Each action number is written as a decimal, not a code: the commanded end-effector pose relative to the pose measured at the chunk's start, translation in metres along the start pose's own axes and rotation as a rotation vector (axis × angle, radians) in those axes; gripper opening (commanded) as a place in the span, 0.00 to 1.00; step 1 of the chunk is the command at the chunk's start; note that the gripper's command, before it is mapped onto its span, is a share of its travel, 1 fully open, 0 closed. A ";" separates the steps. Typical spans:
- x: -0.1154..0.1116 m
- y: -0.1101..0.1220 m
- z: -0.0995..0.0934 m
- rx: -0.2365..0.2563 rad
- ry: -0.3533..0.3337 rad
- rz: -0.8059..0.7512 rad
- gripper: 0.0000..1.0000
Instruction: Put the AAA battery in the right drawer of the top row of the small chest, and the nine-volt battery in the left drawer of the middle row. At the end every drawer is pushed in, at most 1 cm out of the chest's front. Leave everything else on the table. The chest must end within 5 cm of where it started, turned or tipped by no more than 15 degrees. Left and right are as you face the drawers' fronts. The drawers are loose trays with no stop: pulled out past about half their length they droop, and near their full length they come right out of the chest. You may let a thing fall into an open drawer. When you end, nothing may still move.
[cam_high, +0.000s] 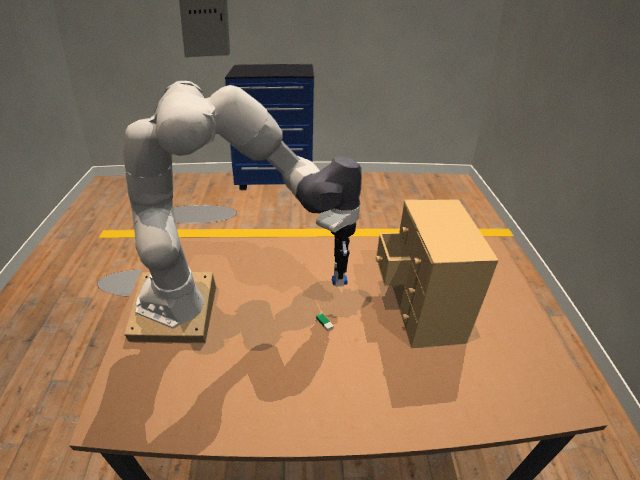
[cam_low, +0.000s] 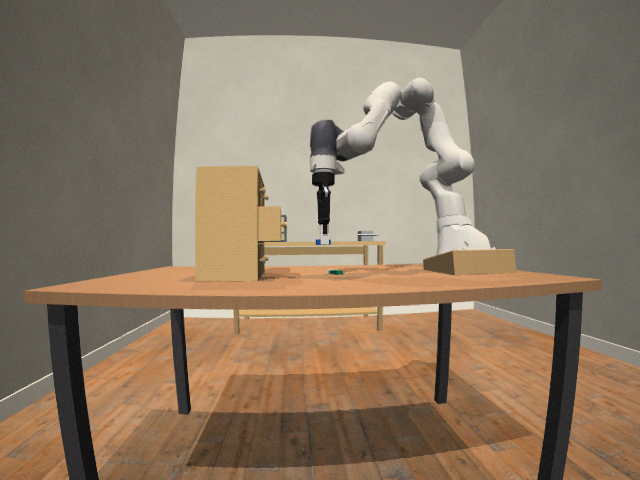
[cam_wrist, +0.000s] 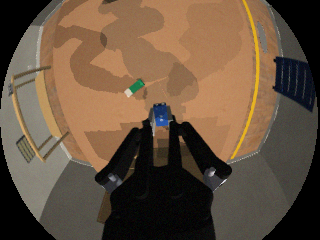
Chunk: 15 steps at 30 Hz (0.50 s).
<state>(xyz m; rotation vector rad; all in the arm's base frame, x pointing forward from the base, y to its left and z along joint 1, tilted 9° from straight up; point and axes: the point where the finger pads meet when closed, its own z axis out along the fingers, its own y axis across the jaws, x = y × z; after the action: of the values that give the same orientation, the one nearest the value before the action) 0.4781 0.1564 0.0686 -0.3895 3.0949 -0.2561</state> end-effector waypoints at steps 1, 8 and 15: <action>-0.001 0.000 -0.009 -0.003 -0.001 0.034 0.14; -0.001 0.000 -0.033 -0.003 -0.001 0.034 0.14; -0.001 0.000 -0.057 -0.003 -0.001 0.034 0.14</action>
<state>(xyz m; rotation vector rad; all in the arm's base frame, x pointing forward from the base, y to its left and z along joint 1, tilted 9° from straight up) 0.4822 0.1649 0.1142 -0.3496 3.0829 -0.2449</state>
